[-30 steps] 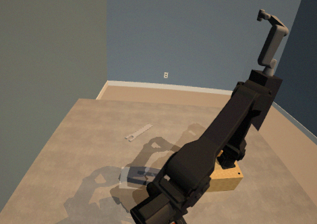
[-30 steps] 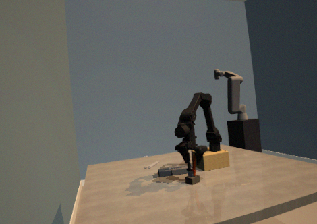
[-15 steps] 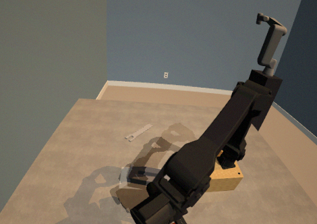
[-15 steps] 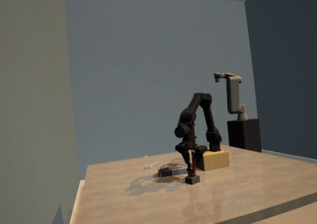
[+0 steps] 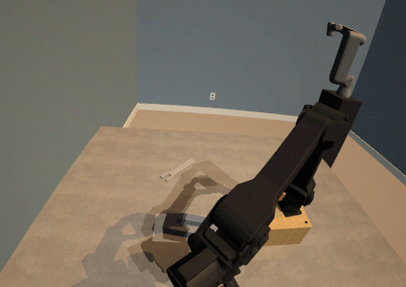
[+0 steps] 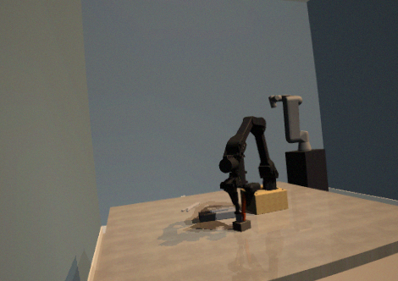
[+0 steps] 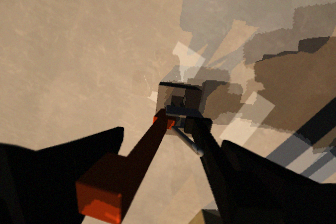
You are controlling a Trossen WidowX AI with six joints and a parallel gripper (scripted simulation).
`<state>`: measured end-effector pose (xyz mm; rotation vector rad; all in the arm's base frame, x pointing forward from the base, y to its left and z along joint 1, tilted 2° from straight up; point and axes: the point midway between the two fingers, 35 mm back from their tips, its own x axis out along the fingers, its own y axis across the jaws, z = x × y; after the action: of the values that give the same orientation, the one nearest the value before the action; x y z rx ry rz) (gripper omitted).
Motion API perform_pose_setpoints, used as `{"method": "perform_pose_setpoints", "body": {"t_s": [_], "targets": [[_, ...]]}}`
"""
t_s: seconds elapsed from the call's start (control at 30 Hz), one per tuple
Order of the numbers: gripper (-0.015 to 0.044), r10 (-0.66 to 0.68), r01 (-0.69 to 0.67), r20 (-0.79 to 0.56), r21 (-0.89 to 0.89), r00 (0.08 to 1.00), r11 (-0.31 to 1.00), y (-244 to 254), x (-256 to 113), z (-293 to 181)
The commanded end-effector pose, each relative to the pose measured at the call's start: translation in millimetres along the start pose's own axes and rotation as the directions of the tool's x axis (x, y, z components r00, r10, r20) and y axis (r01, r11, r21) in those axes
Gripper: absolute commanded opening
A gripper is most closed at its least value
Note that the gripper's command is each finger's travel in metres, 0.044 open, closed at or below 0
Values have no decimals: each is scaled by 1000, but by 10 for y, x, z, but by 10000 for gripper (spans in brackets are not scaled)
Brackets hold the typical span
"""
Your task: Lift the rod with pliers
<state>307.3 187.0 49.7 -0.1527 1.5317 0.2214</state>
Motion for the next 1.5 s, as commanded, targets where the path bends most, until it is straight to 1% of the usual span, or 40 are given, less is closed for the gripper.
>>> {"method": "perform_pose_setpoints", "body": {"t_s": [0.0,0.63,0.67,0.87,1.47], "targets": [[361,3,-3,0,-3,1000,1000,6,6,0],[337,3,-3,0,-3,1000,1000,6,6,0],[321,3,-3,0,-3,1000,1000,6,6,0],[321,3,-3,0,-3,1000,1000,6,3,0],[321,12,-12,-1,0,1000,1000,-17,-349,4]]}}
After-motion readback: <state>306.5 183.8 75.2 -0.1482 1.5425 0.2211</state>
